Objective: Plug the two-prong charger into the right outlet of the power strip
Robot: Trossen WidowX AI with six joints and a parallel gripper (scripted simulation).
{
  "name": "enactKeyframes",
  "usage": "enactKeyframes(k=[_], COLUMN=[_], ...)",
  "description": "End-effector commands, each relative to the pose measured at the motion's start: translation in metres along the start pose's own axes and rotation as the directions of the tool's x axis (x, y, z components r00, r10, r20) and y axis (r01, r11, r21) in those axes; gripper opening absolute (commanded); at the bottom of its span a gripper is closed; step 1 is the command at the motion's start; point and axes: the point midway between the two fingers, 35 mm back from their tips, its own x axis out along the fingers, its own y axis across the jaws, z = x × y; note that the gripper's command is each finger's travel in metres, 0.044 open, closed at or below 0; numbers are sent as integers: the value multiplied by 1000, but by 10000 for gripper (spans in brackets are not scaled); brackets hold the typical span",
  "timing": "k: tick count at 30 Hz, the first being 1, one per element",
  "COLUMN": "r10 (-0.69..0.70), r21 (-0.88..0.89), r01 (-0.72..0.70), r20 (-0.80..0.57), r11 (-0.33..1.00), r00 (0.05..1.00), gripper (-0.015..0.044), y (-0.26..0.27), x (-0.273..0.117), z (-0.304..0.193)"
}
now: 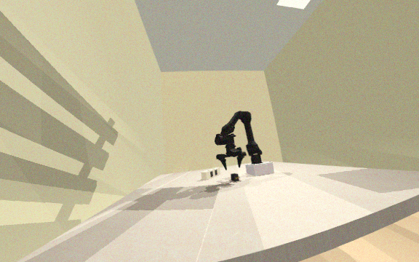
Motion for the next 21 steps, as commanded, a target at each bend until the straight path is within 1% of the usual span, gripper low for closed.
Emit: enactKeyframes(k=[1, 21], r10=[3, 3], r21=[-7, -7], r01=[-3, -3], r20=[-30, -31], r11=[1000, 1000], r00=[1000, 1000], gripper=[440, 440], y=[7, 5], x=[0, 25], z=[-3, -2])
